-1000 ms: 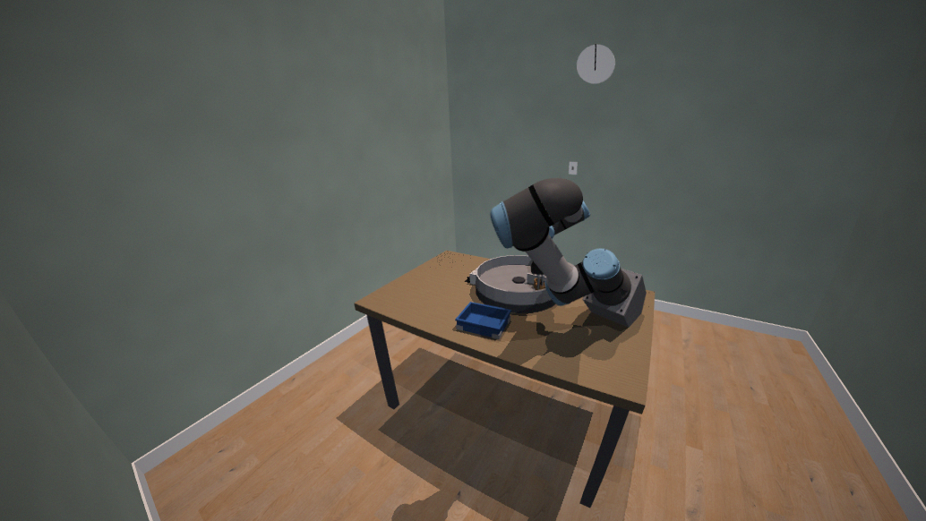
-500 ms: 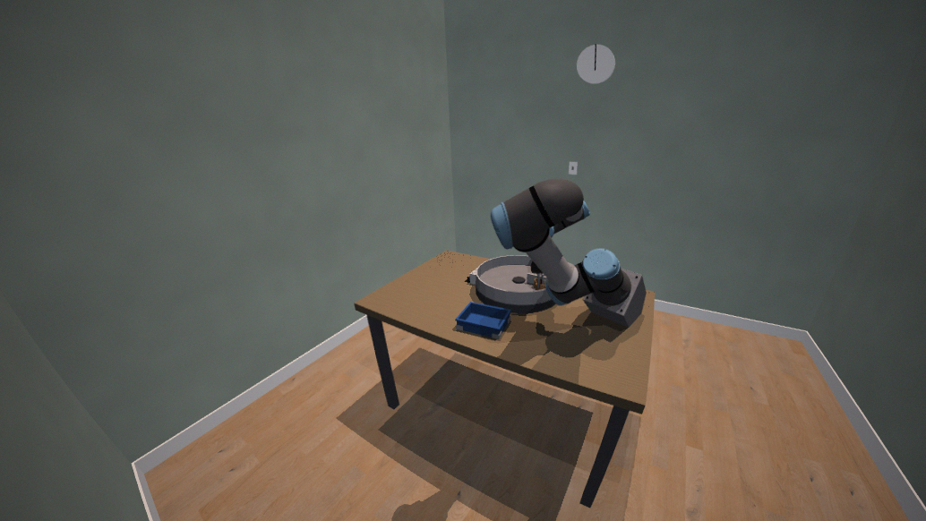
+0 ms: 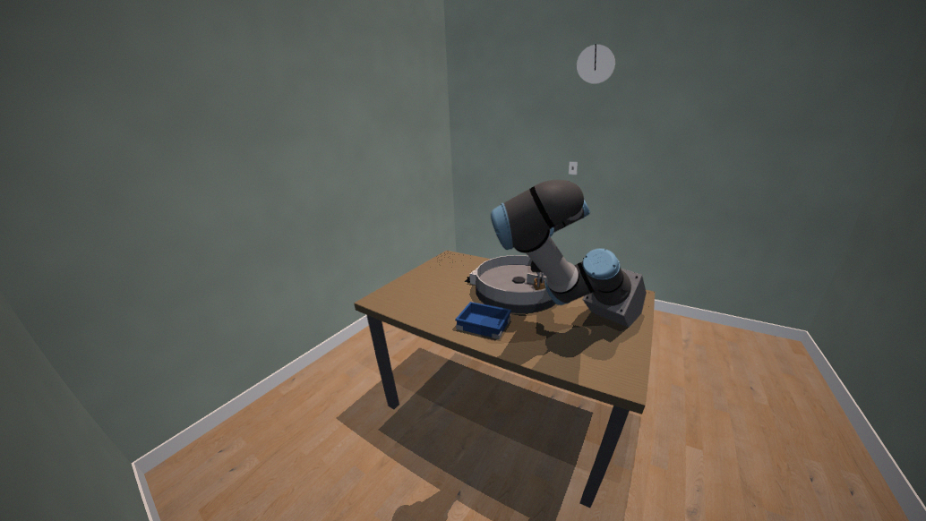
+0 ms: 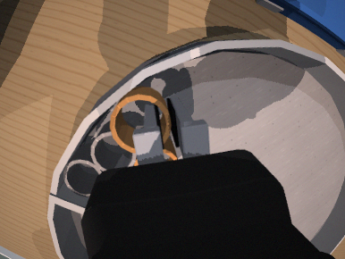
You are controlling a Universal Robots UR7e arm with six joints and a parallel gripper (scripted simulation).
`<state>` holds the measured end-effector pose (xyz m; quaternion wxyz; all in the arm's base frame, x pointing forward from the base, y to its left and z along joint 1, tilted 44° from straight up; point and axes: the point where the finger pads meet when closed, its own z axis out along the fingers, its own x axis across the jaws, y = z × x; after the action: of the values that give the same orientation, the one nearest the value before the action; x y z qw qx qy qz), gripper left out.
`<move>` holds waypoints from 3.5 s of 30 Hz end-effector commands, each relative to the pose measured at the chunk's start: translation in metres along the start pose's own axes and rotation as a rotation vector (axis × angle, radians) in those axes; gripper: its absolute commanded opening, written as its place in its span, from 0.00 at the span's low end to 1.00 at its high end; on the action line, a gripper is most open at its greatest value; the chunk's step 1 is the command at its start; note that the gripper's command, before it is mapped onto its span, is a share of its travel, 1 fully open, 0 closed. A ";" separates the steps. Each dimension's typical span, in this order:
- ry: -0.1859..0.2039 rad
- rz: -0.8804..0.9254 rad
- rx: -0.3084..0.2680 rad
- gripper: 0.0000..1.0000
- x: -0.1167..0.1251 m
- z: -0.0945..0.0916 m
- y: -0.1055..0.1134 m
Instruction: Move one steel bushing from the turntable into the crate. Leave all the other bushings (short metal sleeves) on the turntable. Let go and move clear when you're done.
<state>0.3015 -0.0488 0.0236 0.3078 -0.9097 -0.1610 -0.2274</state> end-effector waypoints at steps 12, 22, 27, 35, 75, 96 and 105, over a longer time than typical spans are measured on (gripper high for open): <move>-0.002 -0.001 -0.006 0.00 -0.001 -0.007 0.001; -0.002 -0.001 -0.006 0.00 -0.001 -0.007 0.001; -0.002 -0.001 -0.007 0.00 -0.001 -0.008 0.001; -0.003 -0.001 -0.009 0.00 -0.001 -0.010 0.002; -0.004 -0.001 -0.012 0.00 -0.001 -0.063 0.001; -0.003 -0.001 -0.011 0.00 0.037 -0.065 0.071; -0.003 -0.001 -0.011 0.00 0.041 -0.065 0.079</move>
<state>0.3437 -0.1396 0.0543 0.3028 -0.9114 -0.1611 -0.2274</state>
